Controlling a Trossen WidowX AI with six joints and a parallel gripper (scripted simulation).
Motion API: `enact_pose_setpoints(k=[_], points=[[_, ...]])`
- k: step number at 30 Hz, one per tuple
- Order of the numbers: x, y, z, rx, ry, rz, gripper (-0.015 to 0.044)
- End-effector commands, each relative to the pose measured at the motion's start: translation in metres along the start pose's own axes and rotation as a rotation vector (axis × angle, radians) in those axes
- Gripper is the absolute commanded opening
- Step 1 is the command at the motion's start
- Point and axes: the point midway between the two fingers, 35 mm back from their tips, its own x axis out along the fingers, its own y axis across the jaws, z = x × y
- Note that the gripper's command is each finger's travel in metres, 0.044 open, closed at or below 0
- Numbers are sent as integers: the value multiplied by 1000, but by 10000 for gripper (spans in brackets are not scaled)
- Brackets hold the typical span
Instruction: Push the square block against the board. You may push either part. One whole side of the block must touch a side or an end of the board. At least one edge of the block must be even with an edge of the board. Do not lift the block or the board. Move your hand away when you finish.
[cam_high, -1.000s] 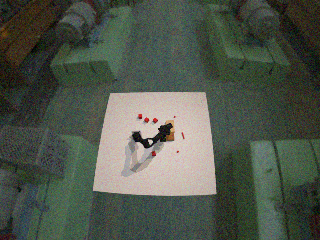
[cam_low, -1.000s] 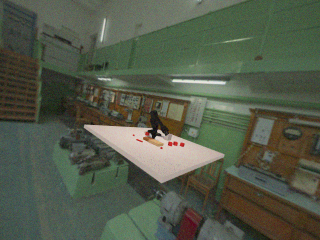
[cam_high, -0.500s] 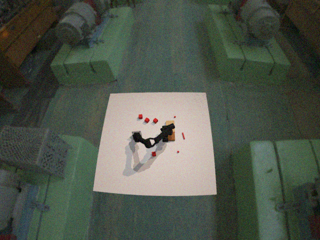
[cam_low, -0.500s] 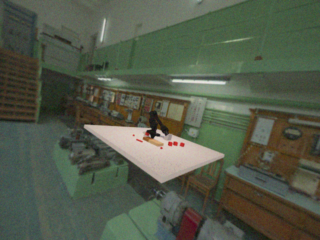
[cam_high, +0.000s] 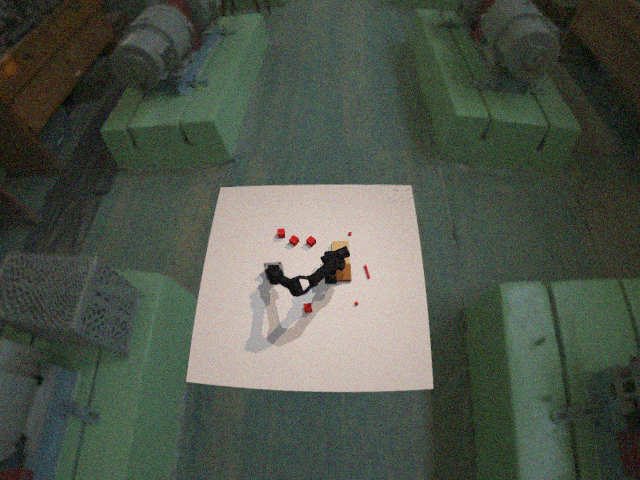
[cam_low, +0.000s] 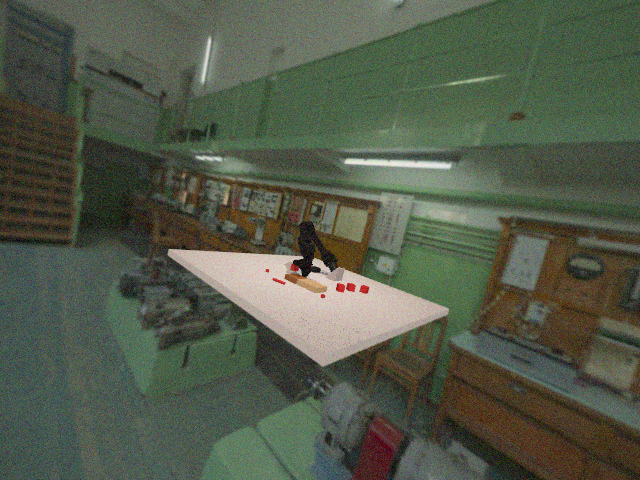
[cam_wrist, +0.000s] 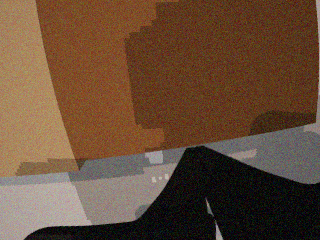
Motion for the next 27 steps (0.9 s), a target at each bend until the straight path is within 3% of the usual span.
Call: enact_pose_setpoints(k=[1,23,27], points=[[0,0,-7,4,0,-1,0],[1,1,-42,3,1,-1,0],[-42,1,-37,1,2,1,0]])
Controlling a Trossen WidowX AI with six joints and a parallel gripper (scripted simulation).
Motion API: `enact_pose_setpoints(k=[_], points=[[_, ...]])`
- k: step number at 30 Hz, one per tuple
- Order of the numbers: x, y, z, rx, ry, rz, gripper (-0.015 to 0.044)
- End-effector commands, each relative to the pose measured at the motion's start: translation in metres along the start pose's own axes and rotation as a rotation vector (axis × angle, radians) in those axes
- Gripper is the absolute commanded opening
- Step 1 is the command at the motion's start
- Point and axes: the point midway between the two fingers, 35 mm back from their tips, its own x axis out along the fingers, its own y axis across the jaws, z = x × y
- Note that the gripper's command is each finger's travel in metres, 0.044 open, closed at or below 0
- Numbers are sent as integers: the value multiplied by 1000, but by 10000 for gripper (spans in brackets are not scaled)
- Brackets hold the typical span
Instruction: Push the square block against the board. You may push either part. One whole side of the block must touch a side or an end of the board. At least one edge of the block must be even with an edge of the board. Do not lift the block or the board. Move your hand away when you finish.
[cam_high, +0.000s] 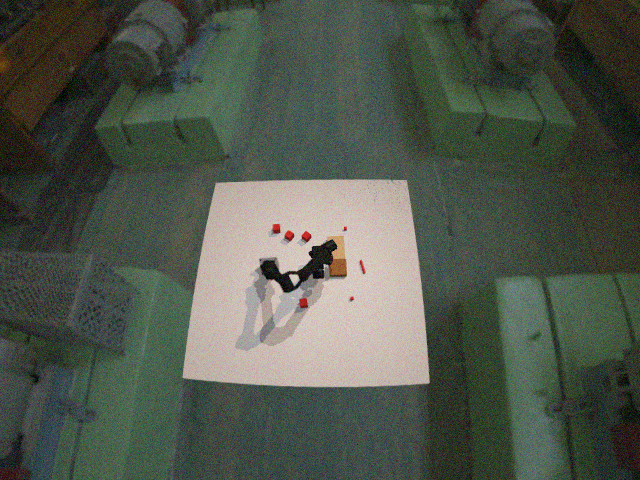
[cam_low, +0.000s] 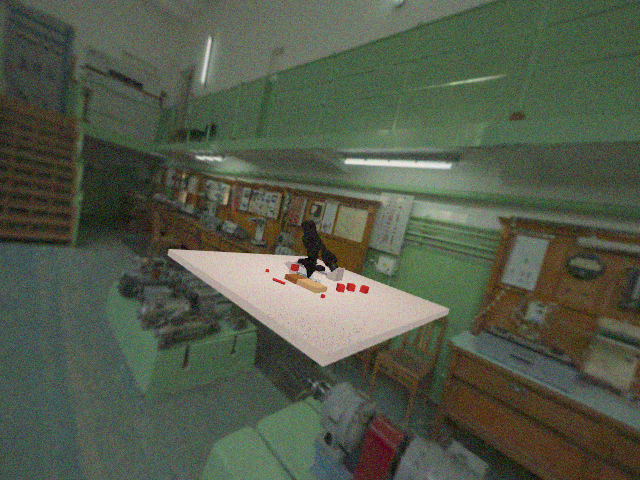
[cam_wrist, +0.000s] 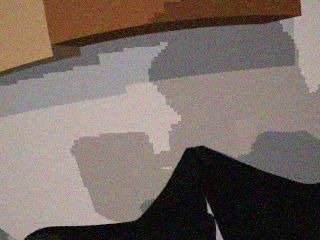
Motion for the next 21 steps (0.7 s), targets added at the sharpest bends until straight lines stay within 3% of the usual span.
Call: enact_pose_setpoints(k=[1,8,21], points=[[-42,1,4,14,-22,12,0],[-43,3,11,6,-32,13,0],[-56,-1,131,19,-32,19,0]])
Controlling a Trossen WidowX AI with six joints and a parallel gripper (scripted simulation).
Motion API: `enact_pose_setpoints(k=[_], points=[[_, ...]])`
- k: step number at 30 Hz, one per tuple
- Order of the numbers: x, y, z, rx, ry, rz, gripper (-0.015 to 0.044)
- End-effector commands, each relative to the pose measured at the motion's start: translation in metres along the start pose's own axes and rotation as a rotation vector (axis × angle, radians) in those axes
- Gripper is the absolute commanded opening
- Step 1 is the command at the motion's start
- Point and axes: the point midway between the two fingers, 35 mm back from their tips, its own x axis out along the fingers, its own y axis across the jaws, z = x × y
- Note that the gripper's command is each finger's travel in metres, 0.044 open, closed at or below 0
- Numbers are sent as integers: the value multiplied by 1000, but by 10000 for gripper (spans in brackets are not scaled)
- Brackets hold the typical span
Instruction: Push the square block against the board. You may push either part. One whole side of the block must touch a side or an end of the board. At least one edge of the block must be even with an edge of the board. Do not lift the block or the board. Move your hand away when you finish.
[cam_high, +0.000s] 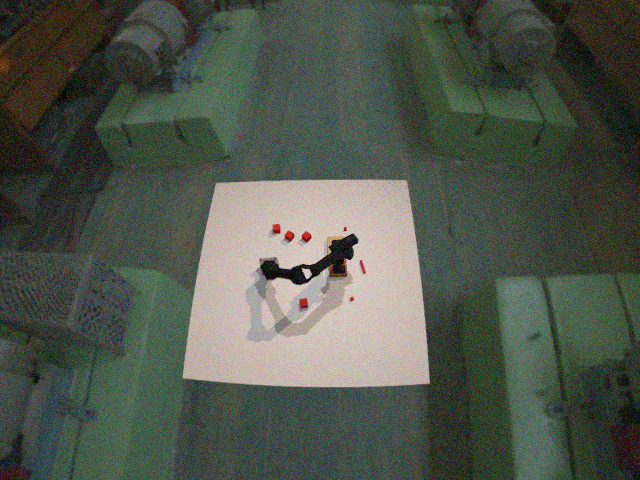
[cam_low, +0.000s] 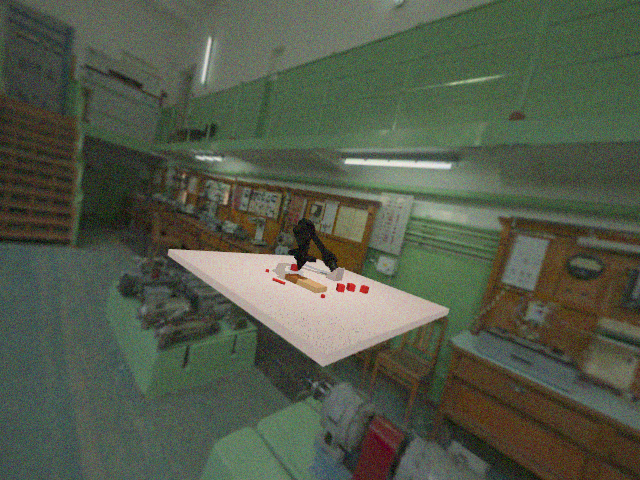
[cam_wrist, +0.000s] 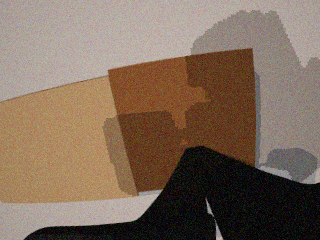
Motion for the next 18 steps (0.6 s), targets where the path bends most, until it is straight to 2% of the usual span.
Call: enact_pose_setpoints(k=[1,7,11,15,18], points=[[2,-3,33,-3,-2,-4,0],[6,-5,72,1,-1,-9,0],[9,-6,76,2,-1,-9,0],[53,-6,77,2,-1,-11,0],[62,-7,76,2,-1,-12,0]])
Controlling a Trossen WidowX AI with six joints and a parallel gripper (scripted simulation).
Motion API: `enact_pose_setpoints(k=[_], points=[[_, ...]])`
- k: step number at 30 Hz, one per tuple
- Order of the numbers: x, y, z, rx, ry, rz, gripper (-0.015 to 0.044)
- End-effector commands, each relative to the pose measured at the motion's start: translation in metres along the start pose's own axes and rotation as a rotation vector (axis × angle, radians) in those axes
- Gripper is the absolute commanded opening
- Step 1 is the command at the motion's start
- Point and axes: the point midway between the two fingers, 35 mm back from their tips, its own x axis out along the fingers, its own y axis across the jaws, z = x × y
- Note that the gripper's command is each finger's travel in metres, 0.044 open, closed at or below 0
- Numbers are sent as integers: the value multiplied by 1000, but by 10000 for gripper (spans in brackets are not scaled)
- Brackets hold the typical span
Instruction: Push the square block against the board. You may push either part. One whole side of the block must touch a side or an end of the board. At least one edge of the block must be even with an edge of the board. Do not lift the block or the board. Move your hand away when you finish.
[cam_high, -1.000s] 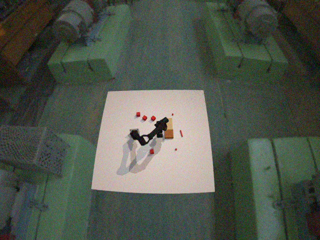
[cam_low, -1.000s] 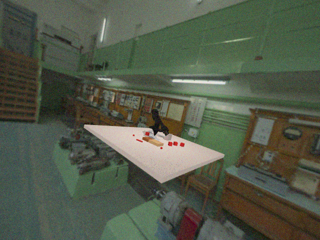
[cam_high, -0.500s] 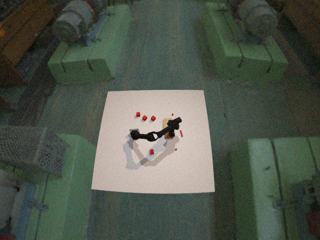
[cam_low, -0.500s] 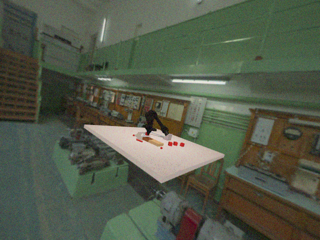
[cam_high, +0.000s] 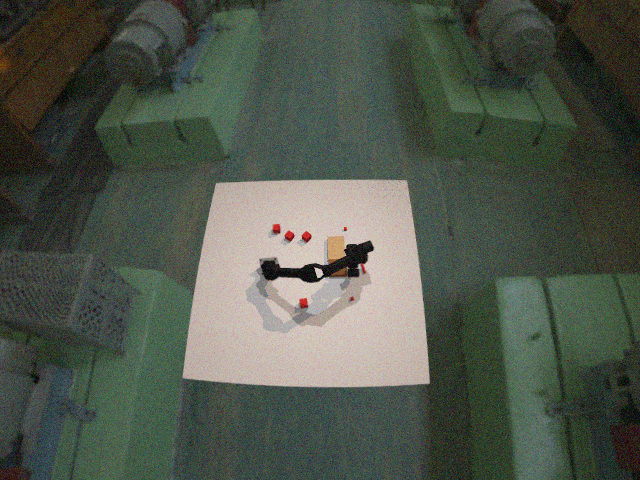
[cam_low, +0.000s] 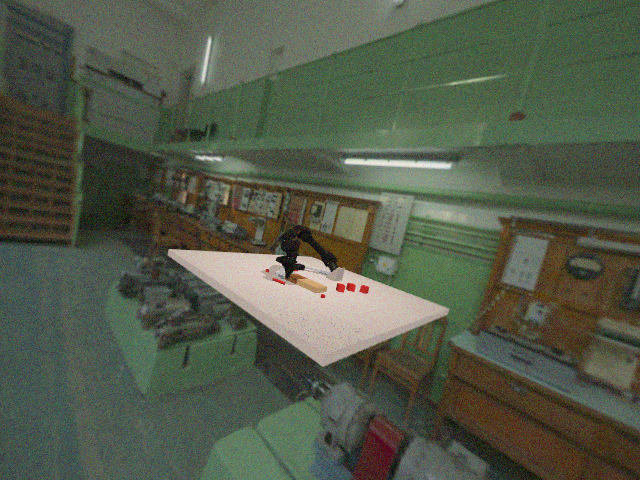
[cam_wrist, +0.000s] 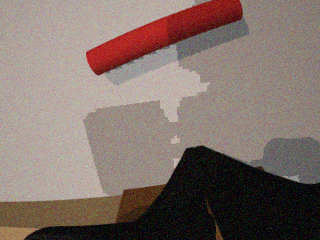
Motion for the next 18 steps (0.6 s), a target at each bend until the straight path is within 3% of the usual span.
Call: enact_pose_setpoints(k=[1,18], points=[[16,-1,-2,-10,7,-6,0],[16,0,-22,-11,8,-6,0]])
